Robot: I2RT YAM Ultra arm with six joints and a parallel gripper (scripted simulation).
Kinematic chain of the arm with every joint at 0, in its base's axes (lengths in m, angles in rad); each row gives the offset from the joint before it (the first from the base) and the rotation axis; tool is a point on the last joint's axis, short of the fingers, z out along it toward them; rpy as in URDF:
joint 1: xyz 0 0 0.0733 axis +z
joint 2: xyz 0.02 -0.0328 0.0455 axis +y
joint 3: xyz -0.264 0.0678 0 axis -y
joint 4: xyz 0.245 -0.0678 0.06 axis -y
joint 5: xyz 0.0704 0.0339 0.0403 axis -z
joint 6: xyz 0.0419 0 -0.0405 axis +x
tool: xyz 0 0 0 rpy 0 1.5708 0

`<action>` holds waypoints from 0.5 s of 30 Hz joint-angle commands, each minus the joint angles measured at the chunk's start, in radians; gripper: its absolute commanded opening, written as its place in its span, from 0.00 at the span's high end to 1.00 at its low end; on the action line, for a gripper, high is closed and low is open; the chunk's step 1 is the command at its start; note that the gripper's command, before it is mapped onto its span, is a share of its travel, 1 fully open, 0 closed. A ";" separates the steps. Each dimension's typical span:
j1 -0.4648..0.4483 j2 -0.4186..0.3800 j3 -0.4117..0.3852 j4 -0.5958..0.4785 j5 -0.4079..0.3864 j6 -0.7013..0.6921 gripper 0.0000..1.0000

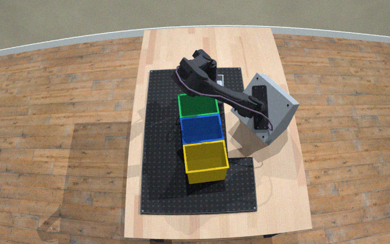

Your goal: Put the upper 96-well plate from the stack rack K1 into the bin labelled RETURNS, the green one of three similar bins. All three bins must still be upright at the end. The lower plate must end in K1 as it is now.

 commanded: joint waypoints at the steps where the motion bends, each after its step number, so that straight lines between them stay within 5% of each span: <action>1: -0.044 -0.043 0.040 -0.062 -0.017 -0.034 1.00; 15: -0.092 -0.072 0.070 -0.174 -0.011 -0.105 1.00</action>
